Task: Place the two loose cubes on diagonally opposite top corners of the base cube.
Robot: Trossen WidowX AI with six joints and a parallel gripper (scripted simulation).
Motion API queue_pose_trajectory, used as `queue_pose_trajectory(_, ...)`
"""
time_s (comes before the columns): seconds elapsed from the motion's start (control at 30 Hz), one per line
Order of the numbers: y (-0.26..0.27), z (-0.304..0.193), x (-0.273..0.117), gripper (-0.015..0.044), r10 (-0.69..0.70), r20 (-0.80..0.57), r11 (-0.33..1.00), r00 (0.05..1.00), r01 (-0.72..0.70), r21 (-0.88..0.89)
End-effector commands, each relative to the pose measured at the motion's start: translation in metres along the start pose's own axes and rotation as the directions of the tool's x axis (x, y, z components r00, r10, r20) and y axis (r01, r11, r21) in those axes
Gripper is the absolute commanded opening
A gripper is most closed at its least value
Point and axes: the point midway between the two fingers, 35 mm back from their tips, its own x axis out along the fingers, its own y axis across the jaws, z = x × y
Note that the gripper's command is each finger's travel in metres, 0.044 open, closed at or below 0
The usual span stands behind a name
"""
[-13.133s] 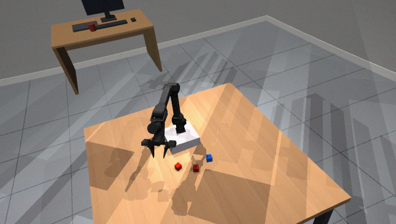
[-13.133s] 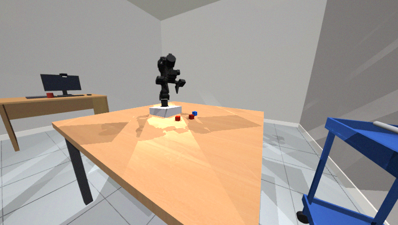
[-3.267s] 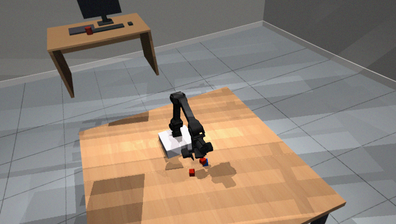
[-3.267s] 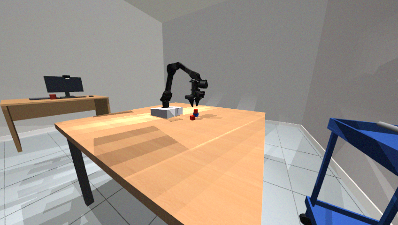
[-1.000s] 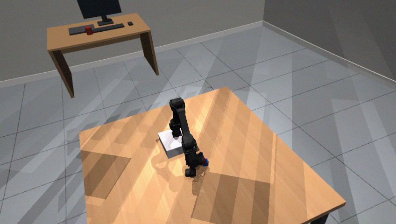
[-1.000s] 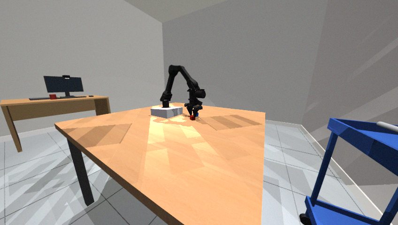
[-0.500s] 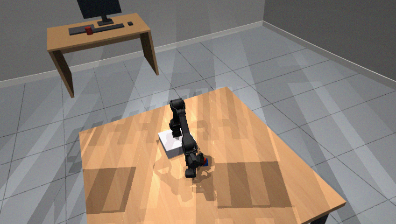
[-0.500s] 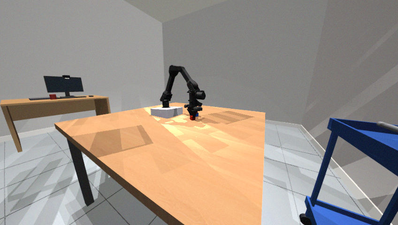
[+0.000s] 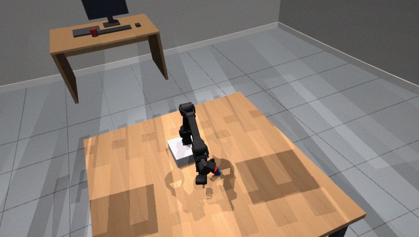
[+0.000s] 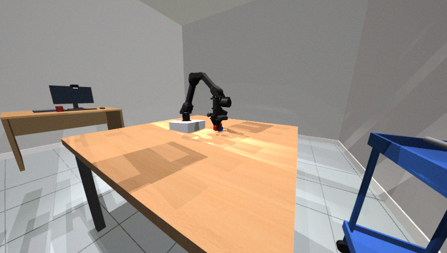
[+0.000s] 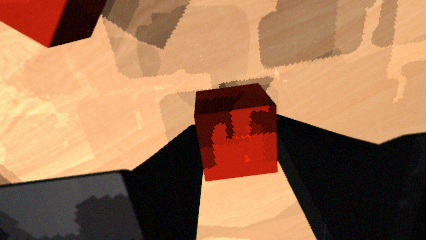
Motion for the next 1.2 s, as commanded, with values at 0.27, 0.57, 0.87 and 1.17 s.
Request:
queue_pose_trajectory(0.27, -0.003, 0.0, -0.042, 0.0105, -0.014, 0.001, 1.0, 1.0, 0.014, -0.001)
queue_pose_trajectory(0.57, 0.001, -0.001, -0.071, 0.0105, -0.014, 0.001, 1.0, 1.0, 0.014, -0.001)
queue_pose_trajectory(0.87, 0.005, 0.005, -0.075, 0.0105, -0.014, 0.002, 0.995, 1.0, 0.014, 0.102)
queue_pose_trajectory(1.17, 0.014, 0.019, -0.074, 0.0105, -0.014, 0.003, 0.932, 1.0, 0.012, 0.361)
